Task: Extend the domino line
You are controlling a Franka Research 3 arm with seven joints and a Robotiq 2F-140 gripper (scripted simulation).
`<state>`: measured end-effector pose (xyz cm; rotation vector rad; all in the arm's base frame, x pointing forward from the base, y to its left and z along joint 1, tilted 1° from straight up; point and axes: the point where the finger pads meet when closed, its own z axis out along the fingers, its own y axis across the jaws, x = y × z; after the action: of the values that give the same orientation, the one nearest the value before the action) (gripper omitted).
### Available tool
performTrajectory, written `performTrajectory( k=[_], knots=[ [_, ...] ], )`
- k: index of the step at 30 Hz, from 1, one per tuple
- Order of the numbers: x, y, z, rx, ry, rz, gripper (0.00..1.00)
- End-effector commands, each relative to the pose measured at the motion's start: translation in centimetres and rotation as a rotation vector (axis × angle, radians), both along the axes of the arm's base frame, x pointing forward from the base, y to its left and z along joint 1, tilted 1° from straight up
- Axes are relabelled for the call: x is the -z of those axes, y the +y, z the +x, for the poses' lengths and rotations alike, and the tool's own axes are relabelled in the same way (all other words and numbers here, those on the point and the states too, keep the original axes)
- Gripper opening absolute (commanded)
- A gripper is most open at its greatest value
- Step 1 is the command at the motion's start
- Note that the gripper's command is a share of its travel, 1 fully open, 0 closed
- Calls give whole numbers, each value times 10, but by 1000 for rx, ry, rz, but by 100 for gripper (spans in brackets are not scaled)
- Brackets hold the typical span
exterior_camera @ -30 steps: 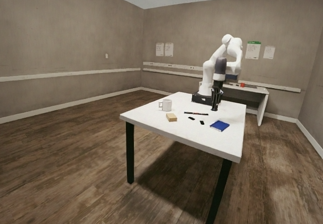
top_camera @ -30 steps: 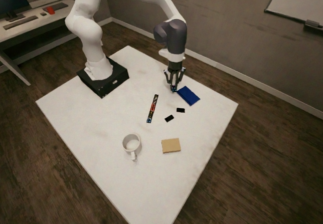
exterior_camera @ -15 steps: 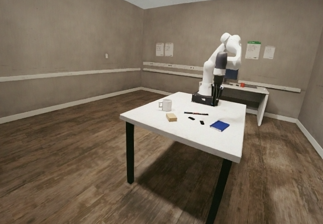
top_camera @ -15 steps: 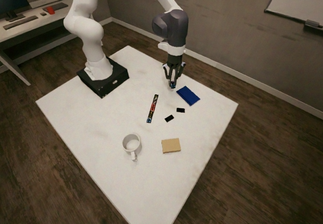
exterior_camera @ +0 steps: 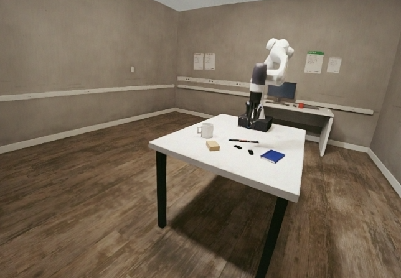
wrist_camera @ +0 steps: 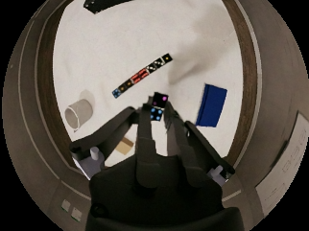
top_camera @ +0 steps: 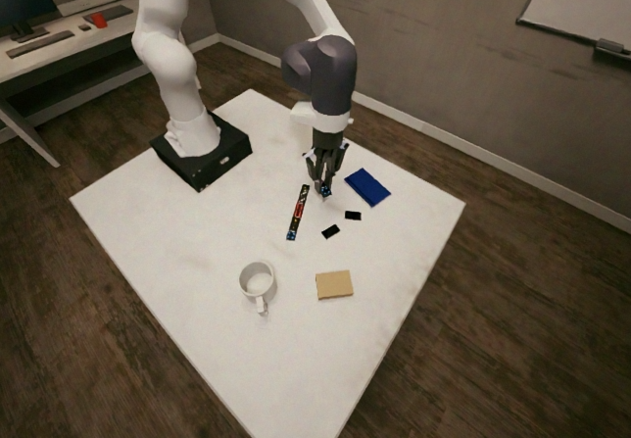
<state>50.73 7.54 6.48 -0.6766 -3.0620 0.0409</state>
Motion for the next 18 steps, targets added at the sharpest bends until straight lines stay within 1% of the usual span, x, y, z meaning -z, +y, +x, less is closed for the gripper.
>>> performTrajectory(
  k=[1, 5, 7, 10, 13, 15, 18],
  knots=[
    [1, -46, 10, -279, 0, 9, 23],
    [1, -95, 11, -339, 2, -7, 23],
    [1, -95, 11, -339, 2, -7, 23],
    [1, -127, 9, -422, 3, -24, 23],
    [2, -154, 6, -487, 8, -35, 23],
    [2, -167, 4, -526, 11, -42, 23],
    [2, -181, 1, -588, 15, -52, 23]
  ],
)
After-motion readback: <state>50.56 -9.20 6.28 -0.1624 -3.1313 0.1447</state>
